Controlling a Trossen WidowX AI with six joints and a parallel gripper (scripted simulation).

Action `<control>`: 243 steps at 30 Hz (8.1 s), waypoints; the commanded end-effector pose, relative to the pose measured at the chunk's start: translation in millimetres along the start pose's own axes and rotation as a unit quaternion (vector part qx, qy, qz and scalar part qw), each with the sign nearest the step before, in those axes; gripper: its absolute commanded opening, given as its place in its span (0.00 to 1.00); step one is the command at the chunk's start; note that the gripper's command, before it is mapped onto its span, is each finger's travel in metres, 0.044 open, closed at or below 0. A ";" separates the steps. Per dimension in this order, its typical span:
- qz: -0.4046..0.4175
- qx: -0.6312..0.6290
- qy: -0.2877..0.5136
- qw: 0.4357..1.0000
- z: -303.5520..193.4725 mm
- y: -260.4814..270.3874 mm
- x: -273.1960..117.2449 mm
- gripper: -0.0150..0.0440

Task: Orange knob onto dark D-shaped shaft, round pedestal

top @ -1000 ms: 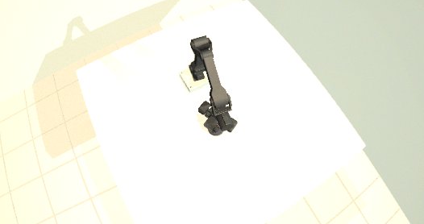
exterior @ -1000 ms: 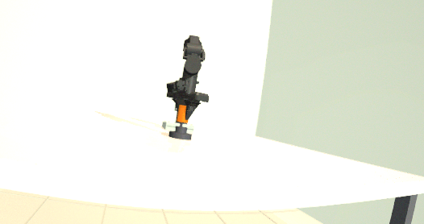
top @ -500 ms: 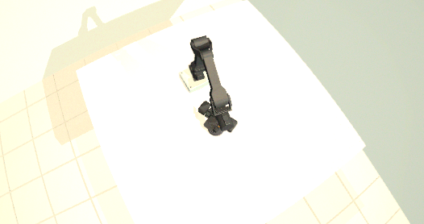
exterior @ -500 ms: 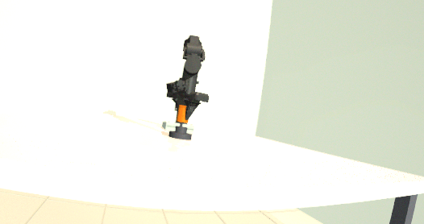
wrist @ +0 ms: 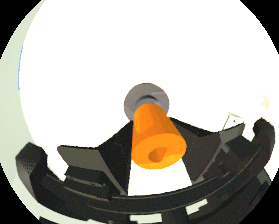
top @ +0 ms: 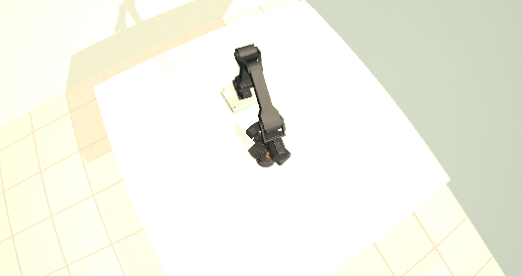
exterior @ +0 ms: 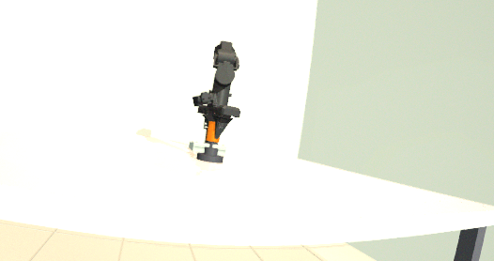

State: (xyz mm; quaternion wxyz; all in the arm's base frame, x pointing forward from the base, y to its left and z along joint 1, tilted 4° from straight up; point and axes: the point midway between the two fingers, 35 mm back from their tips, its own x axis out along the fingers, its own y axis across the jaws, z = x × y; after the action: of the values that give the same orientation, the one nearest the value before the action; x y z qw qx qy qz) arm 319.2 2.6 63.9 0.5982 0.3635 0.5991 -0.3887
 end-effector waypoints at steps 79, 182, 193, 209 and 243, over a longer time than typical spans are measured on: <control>0.000 0.221 -0.001 0.975 0.0 -0.4 1.9 0.25; 0.000 0.419 -0.001 0.908 0.3 -0.2 4.2 0.25; 0.000 0.475 -0.001 0.880 0.5 0.3 -1.3 0.25; 0.000 0.512 -0.001 0.859 0.3 -0.5 3.1 0.25; 0.000 0.599 -0.001 0.801 0.3 -0.5 3.5 0.25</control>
State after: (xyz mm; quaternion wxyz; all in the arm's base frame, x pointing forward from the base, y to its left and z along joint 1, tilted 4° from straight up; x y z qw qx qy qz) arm 318.2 2.4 61.3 0.2636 0.6479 0.2494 -0.6697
